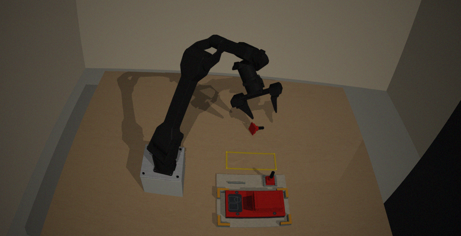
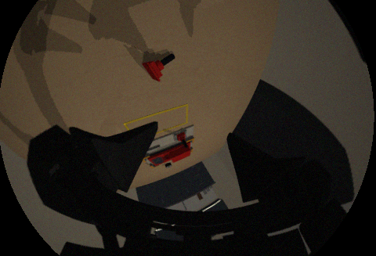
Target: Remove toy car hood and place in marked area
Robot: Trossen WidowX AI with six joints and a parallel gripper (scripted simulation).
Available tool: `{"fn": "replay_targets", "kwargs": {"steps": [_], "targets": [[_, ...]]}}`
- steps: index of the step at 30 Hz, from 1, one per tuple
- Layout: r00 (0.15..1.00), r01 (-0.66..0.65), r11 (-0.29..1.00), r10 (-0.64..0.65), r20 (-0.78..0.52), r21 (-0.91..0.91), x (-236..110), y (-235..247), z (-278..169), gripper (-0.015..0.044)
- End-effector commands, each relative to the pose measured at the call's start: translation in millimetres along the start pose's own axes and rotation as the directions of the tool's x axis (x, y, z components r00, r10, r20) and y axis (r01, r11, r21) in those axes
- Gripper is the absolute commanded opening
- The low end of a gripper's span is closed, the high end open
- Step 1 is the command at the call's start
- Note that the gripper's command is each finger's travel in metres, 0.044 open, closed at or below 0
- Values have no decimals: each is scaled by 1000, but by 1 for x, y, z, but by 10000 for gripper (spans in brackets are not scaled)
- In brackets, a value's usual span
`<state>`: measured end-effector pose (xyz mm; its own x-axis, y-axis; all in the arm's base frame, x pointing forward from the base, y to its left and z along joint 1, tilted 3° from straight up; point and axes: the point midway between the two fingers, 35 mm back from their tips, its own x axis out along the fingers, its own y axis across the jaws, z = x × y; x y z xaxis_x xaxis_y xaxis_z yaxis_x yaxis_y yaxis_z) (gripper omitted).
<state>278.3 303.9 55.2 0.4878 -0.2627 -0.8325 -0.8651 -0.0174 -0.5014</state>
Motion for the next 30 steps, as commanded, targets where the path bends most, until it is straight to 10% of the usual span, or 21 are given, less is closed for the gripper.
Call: {"fn": "replay_targets", "kwargs": {"steps": [1, 30], "targets": [[996, -80, 989, 83, -21, 125, 23, -18, -27, 440], [847, -335, 248, 502, 175, 909, 139, -54, -279, 440]]}}
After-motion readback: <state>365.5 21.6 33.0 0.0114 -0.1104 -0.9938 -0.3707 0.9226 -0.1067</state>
